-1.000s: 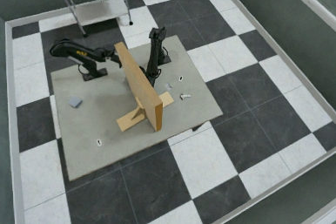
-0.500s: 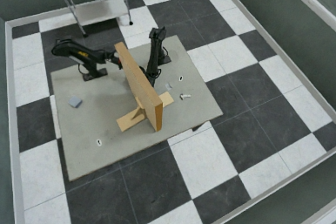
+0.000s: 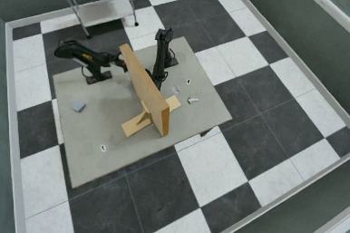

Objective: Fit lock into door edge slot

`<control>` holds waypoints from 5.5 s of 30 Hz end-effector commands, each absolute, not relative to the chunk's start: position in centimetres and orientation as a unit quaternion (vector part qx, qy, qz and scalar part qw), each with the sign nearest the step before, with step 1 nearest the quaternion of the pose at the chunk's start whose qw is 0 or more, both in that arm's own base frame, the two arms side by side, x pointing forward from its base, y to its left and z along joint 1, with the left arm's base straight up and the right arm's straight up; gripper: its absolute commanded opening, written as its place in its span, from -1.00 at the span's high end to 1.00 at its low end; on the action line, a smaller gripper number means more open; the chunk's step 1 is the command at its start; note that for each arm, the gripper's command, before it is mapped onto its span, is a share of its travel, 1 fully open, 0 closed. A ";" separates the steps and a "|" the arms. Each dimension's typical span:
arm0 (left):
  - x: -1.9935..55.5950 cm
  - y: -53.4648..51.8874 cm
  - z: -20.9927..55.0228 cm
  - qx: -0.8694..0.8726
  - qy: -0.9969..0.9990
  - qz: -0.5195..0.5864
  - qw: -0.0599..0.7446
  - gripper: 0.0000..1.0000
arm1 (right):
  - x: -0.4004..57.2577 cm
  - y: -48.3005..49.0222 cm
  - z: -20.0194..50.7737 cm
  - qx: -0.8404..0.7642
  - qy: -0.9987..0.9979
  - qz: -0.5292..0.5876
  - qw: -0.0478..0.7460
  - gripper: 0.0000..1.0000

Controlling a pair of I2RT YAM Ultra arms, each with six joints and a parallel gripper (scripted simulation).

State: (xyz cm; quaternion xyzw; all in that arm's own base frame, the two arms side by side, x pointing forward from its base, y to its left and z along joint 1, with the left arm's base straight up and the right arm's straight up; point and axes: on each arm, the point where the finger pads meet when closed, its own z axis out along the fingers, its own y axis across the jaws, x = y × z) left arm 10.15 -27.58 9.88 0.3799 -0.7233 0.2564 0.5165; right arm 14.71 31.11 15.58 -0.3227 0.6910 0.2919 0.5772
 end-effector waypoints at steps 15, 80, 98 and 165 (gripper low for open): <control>10.2 -28.3 12.2 0.363 -0.705 0.283 0.540 -0.51 | 14.8 31.2 16.3 -0.317 0.686 0.297 0.583 0.77; 10.2 -28.3 12.2 0.363 -0.705 0.283 0.540 -1.00 | 14.8 31.2 16.3 -0.317 0.686 0.297 0.583 1.00; 11.8 -26.5 12.2 0.373 -0.710 0.278 0.528 -1.00 | 14.8 31.2 16.3 -0.317 0.686 0.297 0.583 1.00; 30.5 -5.3 17.0 0.583 -0.684 0.330 0.288 -1.00 | 14.8 31.2 16.3 -0.317 0.686 0.297 0.583 1.00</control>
